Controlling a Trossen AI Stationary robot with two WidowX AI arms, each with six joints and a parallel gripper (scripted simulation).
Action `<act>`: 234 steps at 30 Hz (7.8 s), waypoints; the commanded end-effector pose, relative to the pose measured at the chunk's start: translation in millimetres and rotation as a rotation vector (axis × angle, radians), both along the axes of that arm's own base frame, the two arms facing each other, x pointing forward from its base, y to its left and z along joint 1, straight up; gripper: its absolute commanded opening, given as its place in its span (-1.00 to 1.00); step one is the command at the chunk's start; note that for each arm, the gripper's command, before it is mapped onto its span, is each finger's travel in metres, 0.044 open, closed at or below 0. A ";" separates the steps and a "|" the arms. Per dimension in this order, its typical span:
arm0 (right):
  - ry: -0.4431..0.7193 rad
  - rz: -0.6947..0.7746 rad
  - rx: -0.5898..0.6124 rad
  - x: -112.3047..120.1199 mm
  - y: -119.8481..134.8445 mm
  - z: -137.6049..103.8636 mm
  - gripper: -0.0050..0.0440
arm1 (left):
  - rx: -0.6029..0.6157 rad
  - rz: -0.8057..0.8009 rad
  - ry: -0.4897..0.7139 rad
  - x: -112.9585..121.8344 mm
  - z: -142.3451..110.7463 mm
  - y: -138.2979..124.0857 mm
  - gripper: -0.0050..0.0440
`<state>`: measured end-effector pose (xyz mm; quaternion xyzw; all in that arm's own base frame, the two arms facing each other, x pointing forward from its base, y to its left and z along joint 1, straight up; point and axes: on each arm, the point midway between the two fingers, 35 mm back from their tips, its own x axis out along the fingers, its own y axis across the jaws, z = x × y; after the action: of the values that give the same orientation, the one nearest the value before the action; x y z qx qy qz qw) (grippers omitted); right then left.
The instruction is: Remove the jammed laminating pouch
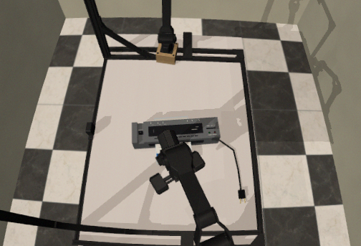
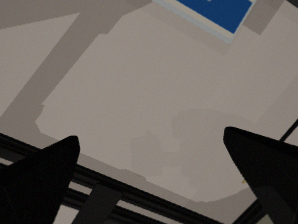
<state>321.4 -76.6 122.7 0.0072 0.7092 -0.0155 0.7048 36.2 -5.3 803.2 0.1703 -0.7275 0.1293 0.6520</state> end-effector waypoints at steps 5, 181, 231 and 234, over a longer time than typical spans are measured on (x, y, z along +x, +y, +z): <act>-0.029 0.000 -0.007 2.1 -0.5 8.8 1.00 | -0.002 -0.002 -0.019 -8.9 0.8 2.2 1.00; -0.416 1.036 -0.712 39.0 -19.0 -45.7 0.29 | -0.004 -0.001 -0.005 -1.8 0.2 2.1 1.00; -0.409 1.038 -0.706 37.7 -18.8 -41.1 0.29 | -0.004 -0.001 -0.005 -1.8 0.2 2.1 1.00; -0.413 1.038 -0.709 38.5 -19.0 -39.2 0.29 | -0.004 -0.001 -0.005 -1.8 0.2 2.1 1.00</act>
<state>354.2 -94.5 70.0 -0.5605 0.4358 0.1061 0.6962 35.2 -3.1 803.2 0.1684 -0.7282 0.1308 0.6514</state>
